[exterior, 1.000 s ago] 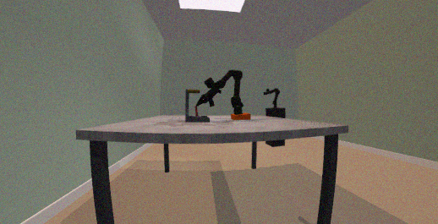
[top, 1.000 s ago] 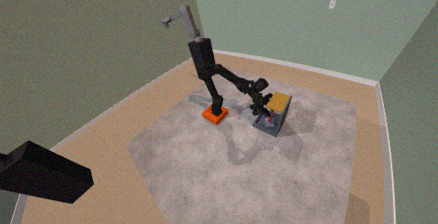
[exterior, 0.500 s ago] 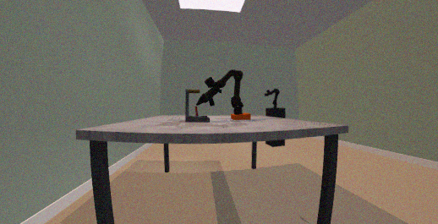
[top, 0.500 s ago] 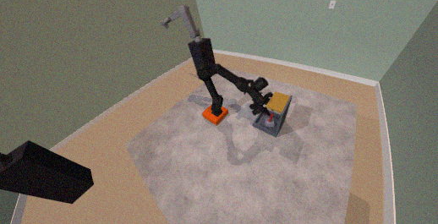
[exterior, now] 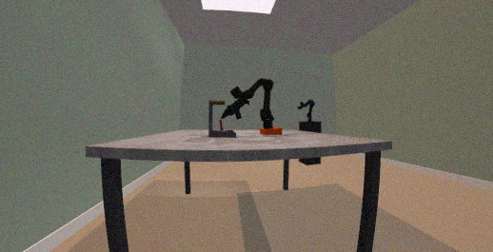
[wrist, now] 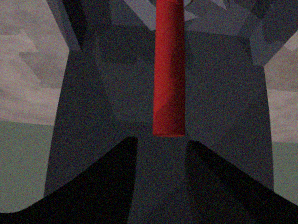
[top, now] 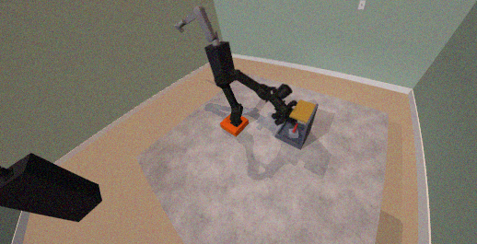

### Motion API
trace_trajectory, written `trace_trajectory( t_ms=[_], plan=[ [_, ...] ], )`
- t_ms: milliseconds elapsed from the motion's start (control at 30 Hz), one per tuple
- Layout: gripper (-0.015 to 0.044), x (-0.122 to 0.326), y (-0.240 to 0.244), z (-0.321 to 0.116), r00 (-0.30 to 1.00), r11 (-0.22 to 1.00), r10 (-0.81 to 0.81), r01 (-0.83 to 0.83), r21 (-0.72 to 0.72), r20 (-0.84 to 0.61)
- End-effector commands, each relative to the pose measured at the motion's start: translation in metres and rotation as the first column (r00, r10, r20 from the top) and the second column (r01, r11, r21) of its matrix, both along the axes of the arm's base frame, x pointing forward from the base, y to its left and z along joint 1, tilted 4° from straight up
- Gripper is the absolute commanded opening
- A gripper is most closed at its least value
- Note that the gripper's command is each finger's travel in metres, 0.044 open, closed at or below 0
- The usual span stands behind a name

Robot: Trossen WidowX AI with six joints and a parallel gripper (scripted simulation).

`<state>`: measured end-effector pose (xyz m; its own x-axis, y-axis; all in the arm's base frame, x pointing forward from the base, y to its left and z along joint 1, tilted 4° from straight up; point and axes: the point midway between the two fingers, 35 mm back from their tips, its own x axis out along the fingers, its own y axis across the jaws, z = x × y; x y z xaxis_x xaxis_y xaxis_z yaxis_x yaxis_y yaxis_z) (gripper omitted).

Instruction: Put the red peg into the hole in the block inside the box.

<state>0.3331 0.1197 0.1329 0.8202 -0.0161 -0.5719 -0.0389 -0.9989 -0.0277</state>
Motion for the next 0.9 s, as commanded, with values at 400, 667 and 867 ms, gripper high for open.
trace_trajectory(
  t_ms=[400, 667, 867],
  plan=[
    [0.0, 0.0, 0.0, -0.001, 1.0, 1.0, -0.001, 0.001, 0.0, 0.0],
    [0.0, 0.002, 0.001, -0.011, 1.0, 1.0, -0.004, 0.004, 0.004, 0.004],
    [0.0, 0.003, 0.001, -0.02, 1.0, 1.0, -0.005, 0.005, 0.005, 0.006]
  ],
)
